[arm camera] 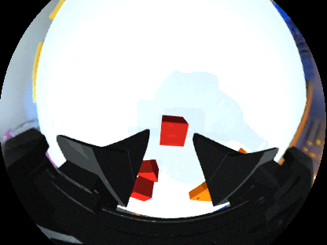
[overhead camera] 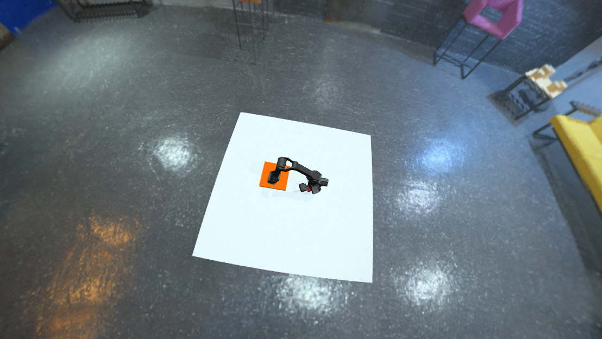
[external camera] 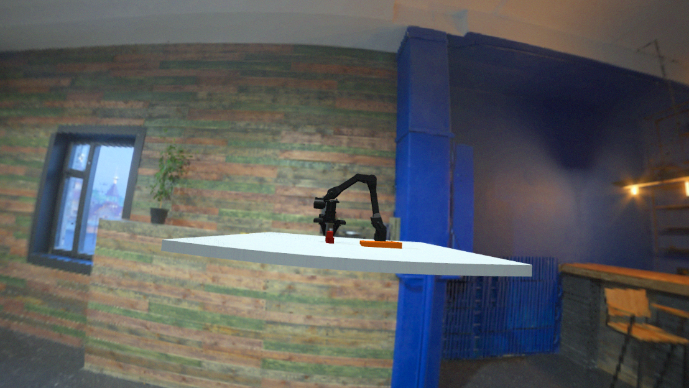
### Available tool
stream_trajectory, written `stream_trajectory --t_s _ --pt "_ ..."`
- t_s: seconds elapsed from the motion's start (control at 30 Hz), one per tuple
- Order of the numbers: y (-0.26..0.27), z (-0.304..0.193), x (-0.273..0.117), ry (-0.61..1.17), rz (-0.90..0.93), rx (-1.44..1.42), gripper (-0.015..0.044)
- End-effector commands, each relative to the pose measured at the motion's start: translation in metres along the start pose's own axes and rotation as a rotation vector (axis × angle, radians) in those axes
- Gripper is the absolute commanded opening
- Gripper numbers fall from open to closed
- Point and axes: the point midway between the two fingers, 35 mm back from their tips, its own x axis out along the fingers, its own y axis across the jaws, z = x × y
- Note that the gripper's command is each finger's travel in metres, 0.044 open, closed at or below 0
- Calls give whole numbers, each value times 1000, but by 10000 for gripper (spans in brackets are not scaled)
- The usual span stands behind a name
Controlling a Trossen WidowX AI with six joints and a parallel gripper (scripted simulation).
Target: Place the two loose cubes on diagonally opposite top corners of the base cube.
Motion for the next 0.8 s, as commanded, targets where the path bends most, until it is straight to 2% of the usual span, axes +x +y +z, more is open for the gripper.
stream_trajectory --t_s 0.0,0.23,0.43,0.77 --pt "-2 -2 10 7 -7 -3 265" --pt "-2 -2 19 7 -7 -3 265" --pt "-2 -2 19 7 -7 -3 107" --pt "1 0 2 7 -7 -3 105"
